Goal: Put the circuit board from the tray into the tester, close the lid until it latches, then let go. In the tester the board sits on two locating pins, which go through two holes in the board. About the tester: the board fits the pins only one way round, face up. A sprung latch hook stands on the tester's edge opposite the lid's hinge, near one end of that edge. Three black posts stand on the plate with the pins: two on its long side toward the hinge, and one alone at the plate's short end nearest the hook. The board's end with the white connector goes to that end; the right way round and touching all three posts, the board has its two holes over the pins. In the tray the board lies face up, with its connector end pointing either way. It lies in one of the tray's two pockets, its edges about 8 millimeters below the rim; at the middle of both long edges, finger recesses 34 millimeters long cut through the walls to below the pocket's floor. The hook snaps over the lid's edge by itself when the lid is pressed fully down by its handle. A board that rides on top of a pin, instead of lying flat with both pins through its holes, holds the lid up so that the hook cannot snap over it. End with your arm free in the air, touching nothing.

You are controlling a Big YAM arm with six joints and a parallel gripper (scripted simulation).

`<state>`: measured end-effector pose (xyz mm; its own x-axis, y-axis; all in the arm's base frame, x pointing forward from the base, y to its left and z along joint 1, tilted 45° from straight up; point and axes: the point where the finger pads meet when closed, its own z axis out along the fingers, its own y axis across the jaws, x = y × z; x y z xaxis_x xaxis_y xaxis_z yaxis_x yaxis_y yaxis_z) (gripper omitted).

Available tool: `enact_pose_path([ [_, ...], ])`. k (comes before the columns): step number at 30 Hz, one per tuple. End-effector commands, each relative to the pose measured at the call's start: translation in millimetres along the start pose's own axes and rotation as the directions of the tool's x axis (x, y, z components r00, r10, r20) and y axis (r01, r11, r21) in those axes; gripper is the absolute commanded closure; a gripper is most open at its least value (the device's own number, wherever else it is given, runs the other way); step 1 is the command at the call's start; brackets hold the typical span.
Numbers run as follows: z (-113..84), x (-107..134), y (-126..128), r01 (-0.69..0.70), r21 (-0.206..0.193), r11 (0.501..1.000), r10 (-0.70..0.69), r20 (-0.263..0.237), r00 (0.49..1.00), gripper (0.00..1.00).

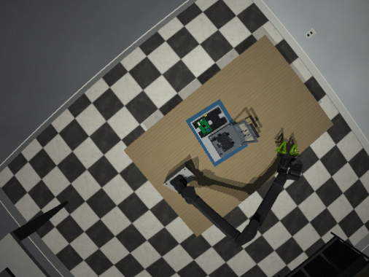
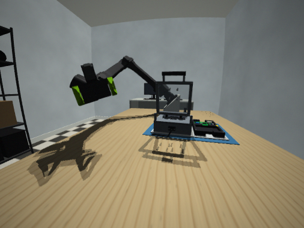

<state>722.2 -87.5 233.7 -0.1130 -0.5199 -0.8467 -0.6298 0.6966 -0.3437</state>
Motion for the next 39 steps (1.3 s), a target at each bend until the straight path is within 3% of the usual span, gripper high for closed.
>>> enact_pose_path([
  [1, -0.1, -8, 0, 0.01, 0.001, 1.0, -0.01, 0.008, 1.0, 0.0],
  [17, -0.1, -8, 0, 0.01, 0.001, 1.0, -0.01, 0.008, 1.0, 0.0],
  [18, -1.6, -25, -6, 0.037, 0.012, 0.999, -0.037, 0.027, 0.999, 0.0],
  [25, -7.0, -47, 4, 0.024, 0.035, 0.999, -0.025, 0.028, 0.999, 0.0],
  [39, -11.5, -65, 8, 0.02, 0.056, 0.998, -0.022, 0.034, 0.999, 0.0],
])
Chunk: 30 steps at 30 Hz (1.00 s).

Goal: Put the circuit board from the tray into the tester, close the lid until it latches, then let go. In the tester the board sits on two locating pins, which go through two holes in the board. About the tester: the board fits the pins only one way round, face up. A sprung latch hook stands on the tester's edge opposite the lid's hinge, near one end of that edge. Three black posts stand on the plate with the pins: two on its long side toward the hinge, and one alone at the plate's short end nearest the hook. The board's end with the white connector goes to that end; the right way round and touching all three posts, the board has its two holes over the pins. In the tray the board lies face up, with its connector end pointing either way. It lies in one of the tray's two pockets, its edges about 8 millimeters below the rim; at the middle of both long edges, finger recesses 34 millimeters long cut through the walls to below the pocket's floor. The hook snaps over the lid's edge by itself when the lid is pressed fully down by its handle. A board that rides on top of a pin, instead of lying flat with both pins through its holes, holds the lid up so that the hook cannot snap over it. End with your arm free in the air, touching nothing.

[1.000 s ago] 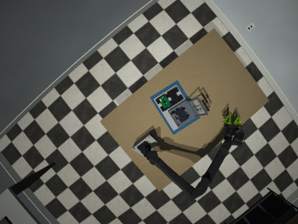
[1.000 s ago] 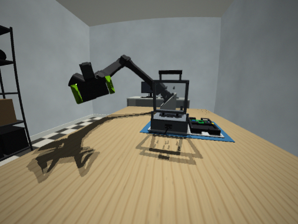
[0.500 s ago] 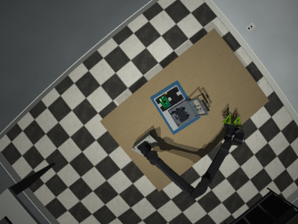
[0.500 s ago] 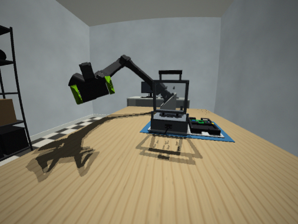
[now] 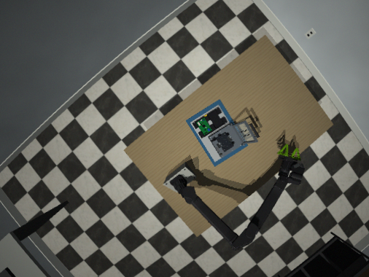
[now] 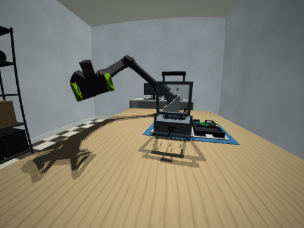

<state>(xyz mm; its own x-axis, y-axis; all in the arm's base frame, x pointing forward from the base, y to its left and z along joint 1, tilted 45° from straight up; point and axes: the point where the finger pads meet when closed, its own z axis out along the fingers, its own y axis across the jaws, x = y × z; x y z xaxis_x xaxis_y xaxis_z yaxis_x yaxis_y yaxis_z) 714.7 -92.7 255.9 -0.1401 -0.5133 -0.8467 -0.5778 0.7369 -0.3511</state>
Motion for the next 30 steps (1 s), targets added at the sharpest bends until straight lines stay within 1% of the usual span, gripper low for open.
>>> enact_pose_path([
  [1, 3.6, -50, 16, 0.039, -0.005, 0.999, -0.038, 0.053, 0.998, 0.0],
  [12, -0.8, -58, 18, 0.029, 0.011, 1.0, -0.029, 0.052, 0.998, 0.0],
  [18, -5.7, -66, 22, 0.015, 0.027, 1.0, -0.016, 0.049, 0.999, 0.0],
  [23, -7.7, -74, 18, 0.019, 0.039, 0.999, -0.021, 0.056, 0.998, 0.0],
  [29, -10.7, -76, 21, 0.008, 0.047, 0.999, -0.01, 0.052, 0.999, 0.0],
  [30, -12.6, -79, 23, 0.003, 0.053, 0.999, -0.005, 0.052, 0.999, 0.0],
])
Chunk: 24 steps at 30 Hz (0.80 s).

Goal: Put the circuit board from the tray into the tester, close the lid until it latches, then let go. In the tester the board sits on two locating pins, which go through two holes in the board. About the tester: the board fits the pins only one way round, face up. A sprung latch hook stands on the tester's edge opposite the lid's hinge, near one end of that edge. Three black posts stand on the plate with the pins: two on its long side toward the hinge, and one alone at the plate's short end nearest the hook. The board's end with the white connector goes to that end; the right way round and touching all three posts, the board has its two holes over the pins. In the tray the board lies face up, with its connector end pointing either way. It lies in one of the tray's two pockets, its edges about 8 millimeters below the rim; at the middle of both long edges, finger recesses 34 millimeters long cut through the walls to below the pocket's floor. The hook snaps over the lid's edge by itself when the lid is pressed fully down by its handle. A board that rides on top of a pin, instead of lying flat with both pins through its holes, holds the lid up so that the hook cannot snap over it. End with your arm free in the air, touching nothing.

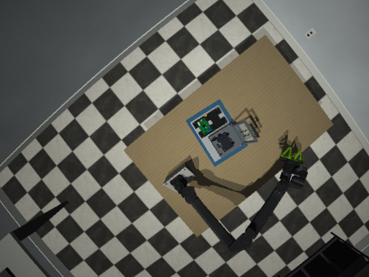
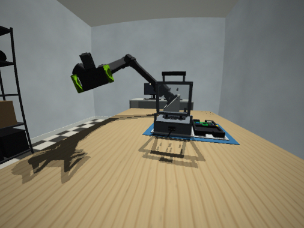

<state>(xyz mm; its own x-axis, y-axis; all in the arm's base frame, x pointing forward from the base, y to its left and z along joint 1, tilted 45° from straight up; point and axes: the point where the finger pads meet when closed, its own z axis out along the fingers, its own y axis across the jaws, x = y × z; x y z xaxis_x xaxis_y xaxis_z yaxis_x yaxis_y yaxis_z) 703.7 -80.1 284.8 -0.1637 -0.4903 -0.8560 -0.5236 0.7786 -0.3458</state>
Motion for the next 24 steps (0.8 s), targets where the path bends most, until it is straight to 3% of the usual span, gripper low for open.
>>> enact_pose_path([
  [1, 0.2, -49, 19, 0.034, -0.004, 0.999, -0.033, 0.058, 0.998, 0.0],
  [24, -25.7, -82, 30, -0.026, 0.076, 0.997, 0.021, 0.066, 0.998, 0.0],
])
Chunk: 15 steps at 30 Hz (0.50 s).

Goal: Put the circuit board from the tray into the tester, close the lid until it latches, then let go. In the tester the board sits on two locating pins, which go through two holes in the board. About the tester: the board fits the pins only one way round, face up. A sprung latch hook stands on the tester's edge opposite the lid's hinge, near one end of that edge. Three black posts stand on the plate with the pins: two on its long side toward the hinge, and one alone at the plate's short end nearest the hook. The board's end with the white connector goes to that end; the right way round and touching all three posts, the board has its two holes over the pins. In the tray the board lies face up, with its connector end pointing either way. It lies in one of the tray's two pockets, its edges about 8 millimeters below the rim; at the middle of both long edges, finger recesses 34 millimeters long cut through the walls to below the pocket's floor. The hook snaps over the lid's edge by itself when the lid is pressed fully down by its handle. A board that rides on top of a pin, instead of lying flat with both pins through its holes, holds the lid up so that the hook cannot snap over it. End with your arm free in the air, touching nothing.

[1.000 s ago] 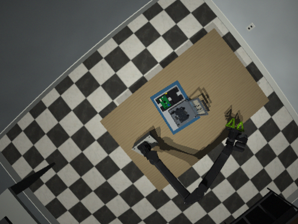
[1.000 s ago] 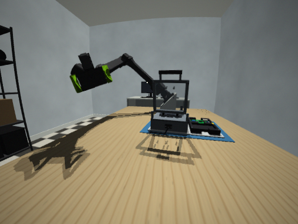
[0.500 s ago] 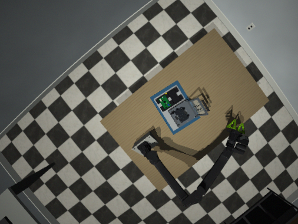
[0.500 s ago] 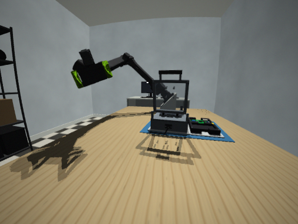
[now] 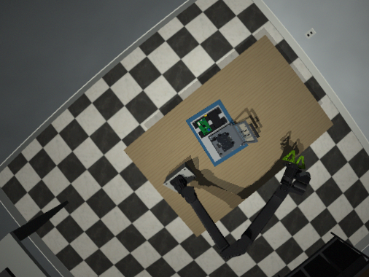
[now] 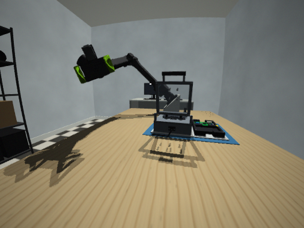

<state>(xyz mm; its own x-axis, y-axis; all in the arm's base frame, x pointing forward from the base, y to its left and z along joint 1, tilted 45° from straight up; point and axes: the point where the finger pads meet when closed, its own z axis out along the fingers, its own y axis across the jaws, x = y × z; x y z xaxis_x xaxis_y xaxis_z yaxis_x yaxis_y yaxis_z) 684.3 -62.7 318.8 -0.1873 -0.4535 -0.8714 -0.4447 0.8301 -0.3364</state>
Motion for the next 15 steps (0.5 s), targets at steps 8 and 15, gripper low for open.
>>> enact_pose_path([
  [8, -18.1, -61, 25, -0.009, 0.03, 1.0, 0.007, 0.076, 0.997, 0.0],
  [15, -35.6, -78, 30, -0.049, 0.075, 0.996, 0.042, 0.092, 0.995, 0.0],
])
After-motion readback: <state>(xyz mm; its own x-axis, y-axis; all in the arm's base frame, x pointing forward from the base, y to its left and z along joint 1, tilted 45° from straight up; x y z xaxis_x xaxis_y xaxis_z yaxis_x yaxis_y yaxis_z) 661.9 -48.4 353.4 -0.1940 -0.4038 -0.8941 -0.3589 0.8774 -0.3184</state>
